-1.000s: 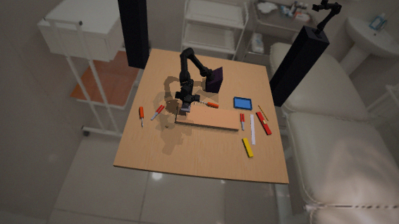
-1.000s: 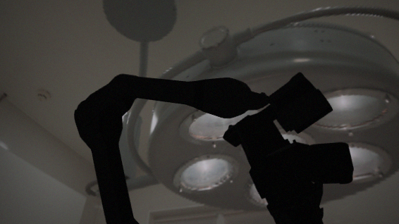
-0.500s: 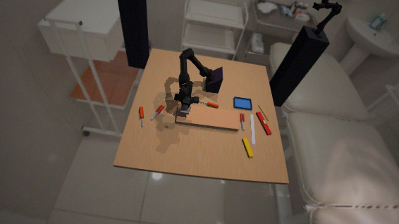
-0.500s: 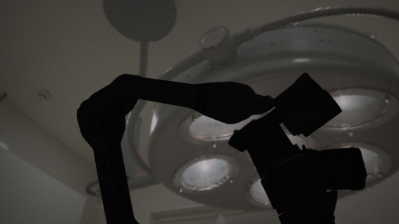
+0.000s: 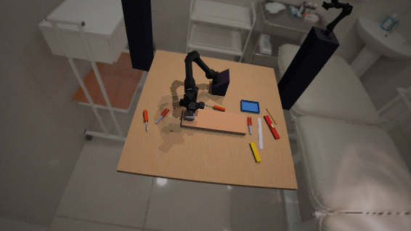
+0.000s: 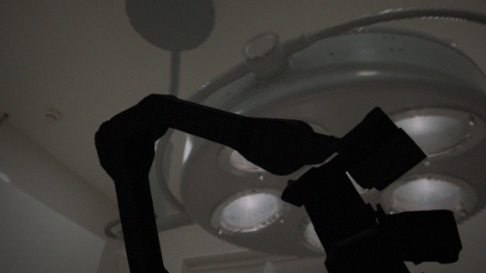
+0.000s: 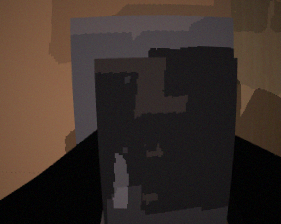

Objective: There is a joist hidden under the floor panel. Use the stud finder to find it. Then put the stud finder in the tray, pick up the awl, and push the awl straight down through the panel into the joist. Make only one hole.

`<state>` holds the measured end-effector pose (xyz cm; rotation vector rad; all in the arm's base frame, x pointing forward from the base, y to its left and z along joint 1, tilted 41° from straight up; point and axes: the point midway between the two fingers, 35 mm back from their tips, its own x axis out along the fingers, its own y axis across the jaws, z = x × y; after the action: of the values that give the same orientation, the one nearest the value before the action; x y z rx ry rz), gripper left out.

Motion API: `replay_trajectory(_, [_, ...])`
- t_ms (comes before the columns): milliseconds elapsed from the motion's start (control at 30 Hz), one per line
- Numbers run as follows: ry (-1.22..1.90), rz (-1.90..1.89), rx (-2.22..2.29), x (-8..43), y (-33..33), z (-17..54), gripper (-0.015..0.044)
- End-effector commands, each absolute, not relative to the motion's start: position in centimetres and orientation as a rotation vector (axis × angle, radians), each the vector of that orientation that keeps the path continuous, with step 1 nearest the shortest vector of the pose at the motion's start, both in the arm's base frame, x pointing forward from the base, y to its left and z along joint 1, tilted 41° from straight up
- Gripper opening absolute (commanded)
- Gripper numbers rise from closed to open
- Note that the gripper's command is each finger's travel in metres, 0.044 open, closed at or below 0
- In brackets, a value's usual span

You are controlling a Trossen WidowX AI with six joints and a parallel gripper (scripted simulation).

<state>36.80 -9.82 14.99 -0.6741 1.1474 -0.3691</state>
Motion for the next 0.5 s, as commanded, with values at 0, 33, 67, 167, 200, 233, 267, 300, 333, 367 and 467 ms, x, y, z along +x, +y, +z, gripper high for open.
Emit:
replay_trajectory(0, [1.146, -0.360, -0.680, 36.9, -10.2, 14.3, 0.0000])
replay_trajectory(33, [1.145, -0.360, -0.680, 36.9, -10.3, 14.1, 0.0000])
replay_trajectory(67, [1.145, -0.360, -0.680, 36.9, -10.4, 14.0, 0.0000])
replay_trajectory(167, [1.145, -0.360, -0.681, 36.9, -10.6, 13.8, 0.0000])
replay_trajectory(200, [1.145, -0.360, -0.681, 36.9, -10.7, 13.7, 0.0000])
replay_trajectory(233, [1.145, -0.360, -0.681, 36.9, -10.7, 13.7, 0.0000])
replay_trajectory(267, [1.145, -0.360, -0.681, 37.0, -10.8, 13.6, 0.0000])
replay_trajectory(300, [1.145, -0.360, -0.681, 37.0, -10.9, 13.5, 0.0000])
replay_trajectory(333, [1.145, -0.360, -0.681, 37.0, -11.0, 13.4, 0.0000])
replay_trajectory(367, [1.145, -0.360, -0.681, 37.0, -11.1, 13.2, 0.0000])
replay_trajectory(467, [1.145, -0.361, -0.681, 37.1, -11.4, 12.9, 0.0000])
